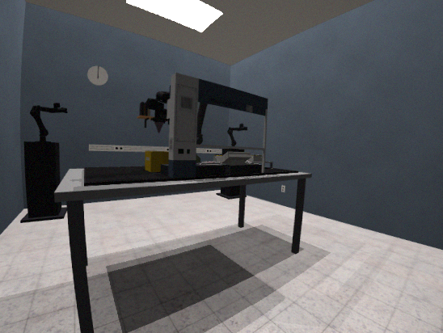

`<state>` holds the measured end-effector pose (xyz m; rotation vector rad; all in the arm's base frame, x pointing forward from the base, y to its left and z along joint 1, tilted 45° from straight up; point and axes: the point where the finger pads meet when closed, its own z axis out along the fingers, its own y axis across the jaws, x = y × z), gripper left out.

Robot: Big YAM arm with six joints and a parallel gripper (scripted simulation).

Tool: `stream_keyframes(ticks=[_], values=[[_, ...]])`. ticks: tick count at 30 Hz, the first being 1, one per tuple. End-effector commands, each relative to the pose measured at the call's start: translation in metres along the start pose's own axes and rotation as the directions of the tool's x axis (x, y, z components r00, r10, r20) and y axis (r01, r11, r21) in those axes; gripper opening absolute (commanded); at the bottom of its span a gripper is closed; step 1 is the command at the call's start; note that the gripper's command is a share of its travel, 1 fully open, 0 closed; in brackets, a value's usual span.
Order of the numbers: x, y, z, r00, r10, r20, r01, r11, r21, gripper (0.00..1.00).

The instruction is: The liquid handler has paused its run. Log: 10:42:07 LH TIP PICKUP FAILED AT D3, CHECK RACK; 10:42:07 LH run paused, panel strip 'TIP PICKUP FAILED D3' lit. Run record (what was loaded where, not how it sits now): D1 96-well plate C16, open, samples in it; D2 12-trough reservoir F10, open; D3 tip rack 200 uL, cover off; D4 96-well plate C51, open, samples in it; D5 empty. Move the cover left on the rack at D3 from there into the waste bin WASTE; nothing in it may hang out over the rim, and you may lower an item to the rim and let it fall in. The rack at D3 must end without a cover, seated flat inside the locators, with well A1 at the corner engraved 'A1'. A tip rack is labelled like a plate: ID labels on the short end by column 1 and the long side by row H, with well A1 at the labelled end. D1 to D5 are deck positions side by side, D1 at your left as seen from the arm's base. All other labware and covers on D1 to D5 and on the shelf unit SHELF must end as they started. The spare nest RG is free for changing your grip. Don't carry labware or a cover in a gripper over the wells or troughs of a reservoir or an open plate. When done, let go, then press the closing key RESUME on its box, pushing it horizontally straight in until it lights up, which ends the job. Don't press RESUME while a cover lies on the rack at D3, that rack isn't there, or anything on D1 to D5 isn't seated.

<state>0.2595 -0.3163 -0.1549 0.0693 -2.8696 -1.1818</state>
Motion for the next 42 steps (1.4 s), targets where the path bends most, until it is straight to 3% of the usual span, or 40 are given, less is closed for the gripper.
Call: stream_keyframes(ticks=[1, 2, 5, 6, 7, 11, 13, 16, 27, 30, 31, 35, 37, 38, 42], values=[[-0.007, -0.018, -0.028, 0.999, -0.031, 0.022, 0.030, 0.999, 0.043, 0.00], [-0.010, -0.014, -0.040, 0.999, -0.040, 0.030, 0.038, 0.997, 0.067, 0.00], [-0.009, -0.015, -0.045, 0.999, -0.037, 0.032, 0.035, 0.997, 0.066, 0.00], [-0.007, -0.017, -0.036, 0.999, -0.031, 0.027, 0.030, 0.998, 0.050, 0.00], [-0.007, -0.016, -0.045, 0.998, -0.054, 0.028, 0.052, 0.997, 0.059, 0.00], [-0.003, -0.002, -0.019, 0.994, -0.109, -0.002, 0.109, 0.994, 0.006, 0.00], [-0.003, -0.002, -0.019, 0.994, -0.109, -0.002, 0.109, 0.994, 0.006, 0.00], [-0.010, 0.016, -0.024, 0.995, -0.099, 0.004, 0.099, 0.994, 0.035, 0.00], [-0.008, 0.071, -0.022, 0.996, -0.089, 0.004, 0.089, 0.996, 0.032, 0.00], [-0.008, 0.071, -0.022, 0.996, -0.089, 0.004, 0.089, 0.996, 0.032, 0.00], [-0.007, 0.049, -0.031, 0.997, -0.072, 0.029, 0.070, 0.996, 0.047, 0.00], [0.001, 0.062, -0.016, 0.998, -0.060, 0.009, 0.060, 0.998, 0.004, 0.00], [-0.004, 0.064, -0.014, 0.997, -0.073, -0.001, 0.073, 0.997, 0.005, 0.00], [-0.008, 0.077, -0.022, 0.992, -0.127, 0.001, 0.126, 0.992, 0.026, 0.00], [-0.007, 0.098, -0.021, 0.995, -0.104, 0.001, 0.104, 0.994, 0.023, 0.00]])
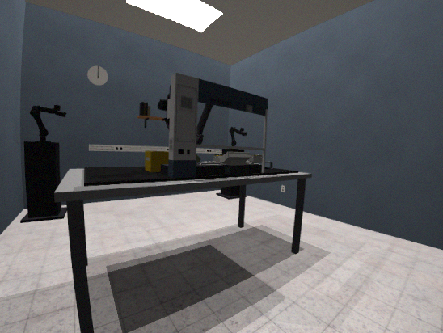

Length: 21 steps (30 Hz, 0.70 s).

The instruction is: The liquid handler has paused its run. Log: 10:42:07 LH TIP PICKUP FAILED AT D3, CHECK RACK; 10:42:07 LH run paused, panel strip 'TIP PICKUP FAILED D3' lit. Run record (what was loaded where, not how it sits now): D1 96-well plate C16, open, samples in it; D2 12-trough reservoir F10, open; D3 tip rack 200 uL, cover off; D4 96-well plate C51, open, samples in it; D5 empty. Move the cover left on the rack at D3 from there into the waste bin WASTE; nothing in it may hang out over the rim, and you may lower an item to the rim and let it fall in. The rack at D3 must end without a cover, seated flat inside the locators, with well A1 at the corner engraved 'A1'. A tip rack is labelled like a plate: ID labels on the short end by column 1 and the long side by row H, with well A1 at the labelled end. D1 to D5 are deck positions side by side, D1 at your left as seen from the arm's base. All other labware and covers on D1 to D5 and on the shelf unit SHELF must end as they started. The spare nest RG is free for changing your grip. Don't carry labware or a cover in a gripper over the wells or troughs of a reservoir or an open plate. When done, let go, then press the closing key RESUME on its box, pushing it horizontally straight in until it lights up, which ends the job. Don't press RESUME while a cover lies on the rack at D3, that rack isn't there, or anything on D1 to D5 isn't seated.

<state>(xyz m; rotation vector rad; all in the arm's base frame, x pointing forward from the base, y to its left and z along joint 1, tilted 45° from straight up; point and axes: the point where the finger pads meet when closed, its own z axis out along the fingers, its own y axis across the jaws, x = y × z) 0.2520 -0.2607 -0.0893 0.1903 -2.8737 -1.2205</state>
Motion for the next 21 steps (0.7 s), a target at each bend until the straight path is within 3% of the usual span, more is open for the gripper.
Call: stream_keyframes(ticks=[1, 11, 14, 15, 18, 19, 21], values=[[-0.013, 0.016, -0.013, 1.000, -0.023, 0.007, 0.023, 0.999, 0.042, 0.00], [-0.014, 0.058, -0.011, 1.000, -0.018, 0.003, 0.018, 0.999, 0.030, 0.00], [-0.013, 0.048, -0.009, 1.000, -0.008, 0.008, 0.008, 1.000, 0.024, 0.00], [-0.016, 0.040, -0.018, 1.000, -0.011, 0.023, 0.010, 0.999, 0.047, 0.00], [-0.014, 0.043, -0.013, 1.000, -0.009, 0.017, 0.008, 0.999, 0.038, 0.00], [-0.001, 0.048, -0.012, 1.000, -0.021, 0.021, 0.020, 0.999, 0.040, 0.00], [0.003, 0.050, -0.016, 0.999, -0.026, 0.025, 0.024, 0.998, 0.052, 0.00]])
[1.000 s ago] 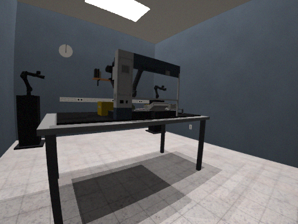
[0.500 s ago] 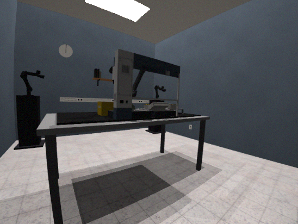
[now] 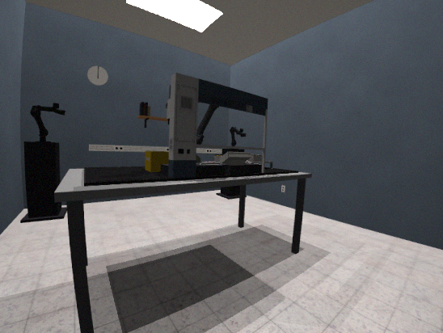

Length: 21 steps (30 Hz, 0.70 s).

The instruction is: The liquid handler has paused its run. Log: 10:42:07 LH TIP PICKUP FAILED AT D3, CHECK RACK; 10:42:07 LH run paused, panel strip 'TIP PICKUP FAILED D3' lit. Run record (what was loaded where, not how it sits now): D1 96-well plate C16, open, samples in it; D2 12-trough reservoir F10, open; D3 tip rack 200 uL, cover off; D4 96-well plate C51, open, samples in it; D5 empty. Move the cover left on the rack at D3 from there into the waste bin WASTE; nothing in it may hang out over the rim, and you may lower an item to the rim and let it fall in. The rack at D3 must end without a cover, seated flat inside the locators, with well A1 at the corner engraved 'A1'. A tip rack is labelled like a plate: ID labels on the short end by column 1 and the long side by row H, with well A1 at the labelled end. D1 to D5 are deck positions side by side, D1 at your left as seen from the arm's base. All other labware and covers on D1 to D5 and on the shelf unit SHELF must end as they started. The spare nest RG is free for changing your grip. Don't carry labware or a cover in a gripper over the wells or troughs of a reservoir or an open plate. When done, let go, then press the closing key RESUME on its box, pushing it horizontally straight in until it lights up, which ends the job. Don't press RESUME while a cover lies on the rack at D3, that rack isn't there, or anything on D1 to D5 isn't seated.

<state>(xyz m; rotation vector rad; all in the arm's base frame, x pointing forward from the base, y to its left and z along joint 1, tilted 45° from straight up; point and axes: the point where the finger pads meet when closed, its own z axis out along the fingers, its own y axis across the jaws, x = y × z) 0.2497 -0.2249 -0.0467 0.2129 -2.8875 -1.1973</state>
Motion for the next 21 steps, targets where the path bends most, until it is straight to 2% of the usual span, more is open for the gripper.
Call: stream_keyframes(ticks=[1, 16, 18, 19, 21], values=[[0.007, -0.006, -0.012, 1.000, -0.011, 0.027, 0.010, 0.999, 0.035, 0.00], [0.082, 0.000, -0.010, 1.000, -0.009, 0.021, 0.008, 0.999, 0.036, 0.00], [0.082, 0.000, -0.010, 1.000, -0.009, 0.021, 0.008, 0.999, 0.036, 0.00], [0.087, -0.002, -0.006, 1.000, -0.005, 0.018, 0.005, 1.000, 0.022, 0.00], [0.097, 0.002, -0.009, 1.000, -0.009, 0.020, 0.008, 0.999, 0.036, 0.00]])
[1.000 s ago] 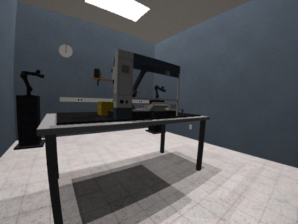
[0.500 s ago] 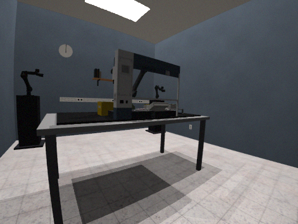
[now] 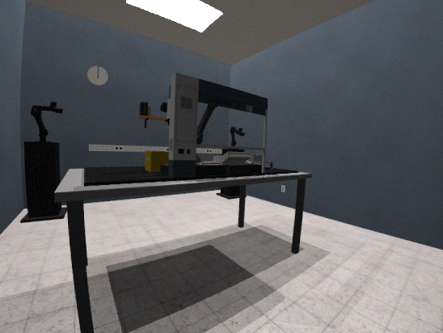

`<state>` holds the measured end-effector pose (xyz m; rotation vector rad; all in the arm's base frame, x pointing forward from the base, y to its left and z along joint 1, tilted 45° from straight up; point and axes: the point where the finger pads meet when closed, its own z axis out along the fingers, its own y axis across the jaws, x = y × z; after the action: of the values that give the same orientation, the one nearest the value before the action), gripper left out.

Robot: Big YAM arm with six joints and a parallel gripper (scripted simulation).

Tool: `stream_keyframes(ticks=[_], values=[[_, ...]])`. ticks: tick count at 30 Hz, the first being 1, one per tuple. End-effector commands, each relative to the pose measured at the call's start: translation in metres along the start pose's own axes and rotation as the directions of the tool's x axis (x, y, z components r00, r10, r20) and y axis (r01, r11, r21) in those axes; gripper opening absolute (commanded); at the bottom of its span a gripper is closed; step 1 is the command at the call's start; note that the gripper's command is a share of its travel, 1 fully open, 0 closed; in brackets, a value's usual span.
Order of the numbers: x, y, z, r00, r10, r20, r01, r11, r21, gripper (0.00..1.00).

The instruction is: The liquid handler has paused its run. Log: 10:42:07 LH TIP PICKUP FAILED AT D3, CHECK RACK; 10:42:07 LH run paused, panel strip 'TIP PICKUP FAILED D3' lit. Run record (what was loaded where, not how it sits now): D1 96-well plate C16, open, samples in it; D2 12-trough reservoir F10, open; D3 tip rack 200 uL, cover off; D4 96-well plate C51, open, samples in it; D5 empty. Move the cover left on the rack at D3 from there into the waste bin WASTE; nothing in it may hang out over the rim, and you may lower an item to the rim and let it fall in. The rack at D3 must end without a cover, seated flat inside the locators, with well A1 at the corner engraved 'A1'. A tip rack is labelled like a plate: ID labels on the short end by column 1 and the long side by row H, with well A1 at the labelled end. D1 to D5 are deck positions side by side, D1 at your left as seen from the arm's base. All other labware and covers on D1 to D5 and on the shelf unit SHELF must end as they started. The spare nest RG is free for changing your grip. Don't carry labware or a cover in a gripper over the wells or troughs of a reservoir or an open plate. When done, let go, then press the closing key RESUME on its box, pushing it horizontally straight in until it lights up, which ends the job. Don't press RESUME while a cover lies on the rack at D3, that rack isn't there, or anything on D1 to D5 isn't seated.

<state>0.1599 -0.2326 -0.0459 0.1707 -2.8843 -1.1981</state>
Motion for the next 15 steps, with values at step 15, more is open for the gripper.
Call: stream_keyframes(ticks=[15], values=[[0.046, -0.011, -0.016, 0.998, -0.055, -0.002, 0.055, 0.997, 0.054, 0.00]])
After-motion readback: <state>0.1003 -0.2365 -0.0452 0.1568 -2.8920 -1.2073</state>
